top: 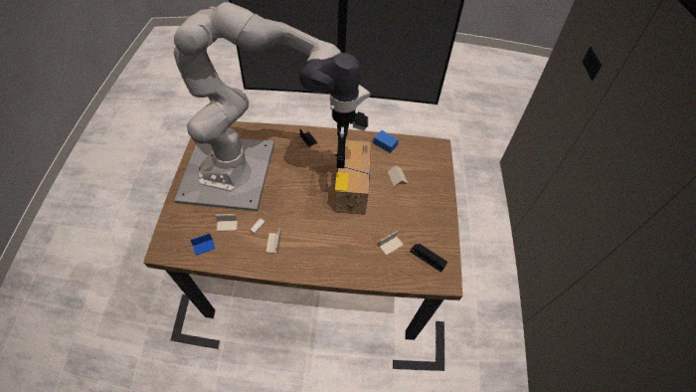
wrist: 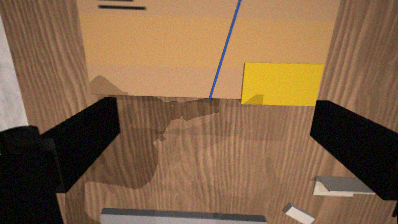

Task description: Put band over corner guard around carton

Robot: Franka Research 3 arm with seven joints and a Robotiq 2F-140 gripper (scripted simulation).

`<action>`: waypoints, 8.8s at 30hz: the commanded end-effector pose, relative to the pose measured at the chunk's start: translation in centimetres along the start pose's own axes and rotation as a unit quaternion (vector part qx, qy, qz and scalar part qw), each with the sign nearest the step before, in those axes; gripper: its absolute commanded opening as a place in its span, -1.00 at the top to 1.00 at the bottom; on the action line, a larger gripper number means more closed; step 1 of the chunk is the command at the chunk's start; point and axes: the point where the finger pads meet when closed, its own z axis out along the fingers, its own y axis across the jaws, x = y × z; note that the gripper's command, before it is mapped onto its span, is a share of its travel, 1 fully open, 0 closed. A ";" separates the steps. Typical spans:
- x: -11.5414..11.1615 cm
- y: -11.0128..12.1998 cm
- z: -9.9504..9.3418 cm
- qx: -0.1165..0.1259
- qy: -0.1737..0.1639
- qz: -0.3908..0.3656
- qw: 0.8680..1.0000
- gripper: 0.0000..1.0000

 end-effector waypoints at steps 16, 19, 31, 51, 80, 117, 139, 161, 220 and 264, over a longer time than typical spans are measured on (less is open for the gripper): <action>0.2 0.0 0.6 0.000 0.001 0.034 0.999 -1.00; 0.3 0.2 2.4 -0.001 0.000 0.104 0.995 -1.00; 0.3 0.2 3.0 -0.002 0.000 0.130 0.992 0.63; 0.3 0.2 3.0 -0.002 0.000 0.130 0.992 0.63; 0.3 0.2 3.5 -0.002 0.000 0.130 0.992 0.63; 0.3 0.2 5.4 -0.002 0.000 0.130 0.992 0.63; 0.3 0.3 5.4 -0.002 0.000 0.130 0.992 0.63; 0.3 0.3 5.4 -0.002 0.000 0.130 0.992 0.63; 0.3 0.2 6.0 -0.002 0.000 0.130 0.992 0.63; 0.3 0.2 6.1 -0.002 0.000 0.130 0.992 0.80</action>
